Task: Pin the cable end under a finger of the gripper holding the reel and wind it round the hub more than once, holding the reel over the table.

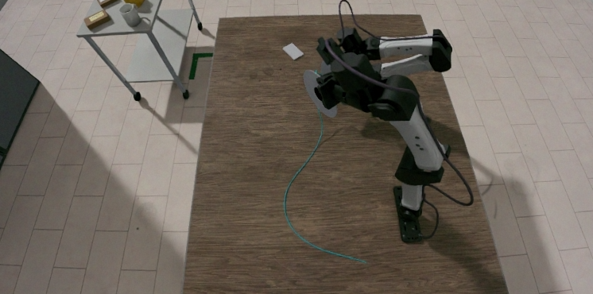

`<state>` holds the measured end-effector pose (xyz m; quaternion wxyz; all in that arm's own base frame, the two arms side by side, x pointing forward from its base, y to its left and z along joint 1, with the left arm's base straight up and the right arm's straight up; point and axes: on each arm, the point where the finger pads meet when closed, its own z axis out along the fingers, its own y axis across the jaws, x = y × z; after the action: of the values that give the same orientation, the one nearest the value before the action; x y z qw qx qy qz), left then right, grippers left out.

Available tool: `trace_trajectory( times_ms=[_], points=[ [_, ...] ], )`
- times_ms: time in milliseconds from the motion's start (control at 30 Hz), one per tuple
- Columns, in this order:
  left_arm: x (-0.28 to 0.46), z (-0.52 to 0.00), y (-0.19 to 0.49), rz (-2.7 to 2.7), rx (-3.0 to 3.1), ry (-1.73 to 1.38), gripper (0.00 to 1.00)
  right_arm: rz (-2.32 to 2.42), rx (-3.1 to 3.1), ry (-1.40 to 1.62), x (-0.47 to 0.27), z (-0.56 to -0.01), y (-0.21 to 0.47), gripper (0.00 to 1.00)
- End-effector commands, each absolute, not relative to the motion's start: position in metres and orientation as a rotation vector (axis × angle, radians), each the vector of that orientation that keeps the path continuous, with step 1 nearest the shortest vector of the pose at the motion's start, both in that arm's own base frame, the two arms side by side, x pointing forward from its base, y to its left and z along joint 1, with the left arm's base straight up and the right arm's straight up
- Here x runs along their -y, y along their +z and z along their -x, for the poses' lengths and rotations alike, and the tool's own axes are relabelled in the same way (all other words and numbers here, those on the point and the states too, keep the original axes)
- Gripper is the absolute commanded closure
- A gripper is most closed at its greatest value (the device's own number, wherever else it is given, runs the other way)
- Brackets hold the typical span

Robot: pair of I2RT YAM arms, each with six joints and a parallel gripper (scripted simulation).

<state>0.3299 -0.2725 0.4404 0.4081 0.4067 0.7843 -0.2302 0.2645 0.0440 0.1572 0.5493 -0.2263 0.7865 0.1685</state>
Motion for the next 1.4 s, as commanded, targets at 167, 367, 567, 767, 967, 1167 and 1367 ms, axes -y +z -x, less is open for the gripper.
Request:
trace_trajectory(
  times_ms=[167,367,567,767,967,1167,1367],
  points=[
    [0.274,-0.335,0.455,-1.004,-1.919,-0.591,1.00,0.547,-1.863,0.378,-0.048,-0.265,0.166,1.00],
    [0.274,-0.335,0.455,-1.004,-1.919,-0.591,1.00,0.551,-1.877,0.375,-0.051,-0.263,0.163,1.00],
    [0.274,-0.335,0.455,-1.004,-1.919,-0.591,1.00,0.558,-1.901,0.369,-0.056,-0.260,0.161,1.00],
    [0.274,-0.335,0.455,-1.004,-1.919,-0.591,1.00,0.565,-1.939,0.367,-0.063,-0.253,0.153,1.00],
    [0.274,-0.335,0.455,-1.004,-1.919,-0.591,1.00,0.568,-1.970,0.370,-0.069,-0.248,0.144,1.00],
    [0.274,-0.335,0.455,-1.004,-1.919,-0.591,1.00,0.576,-2.005,0.364,-0.079,-0.240,0.136,1.00],
    [0.274,-0.335,0.455,-1.004,-1.919,-0.591,1.00,0.584,-2.024,0.357,-0.091,-0.232,0.132,1.00]
  ],
)
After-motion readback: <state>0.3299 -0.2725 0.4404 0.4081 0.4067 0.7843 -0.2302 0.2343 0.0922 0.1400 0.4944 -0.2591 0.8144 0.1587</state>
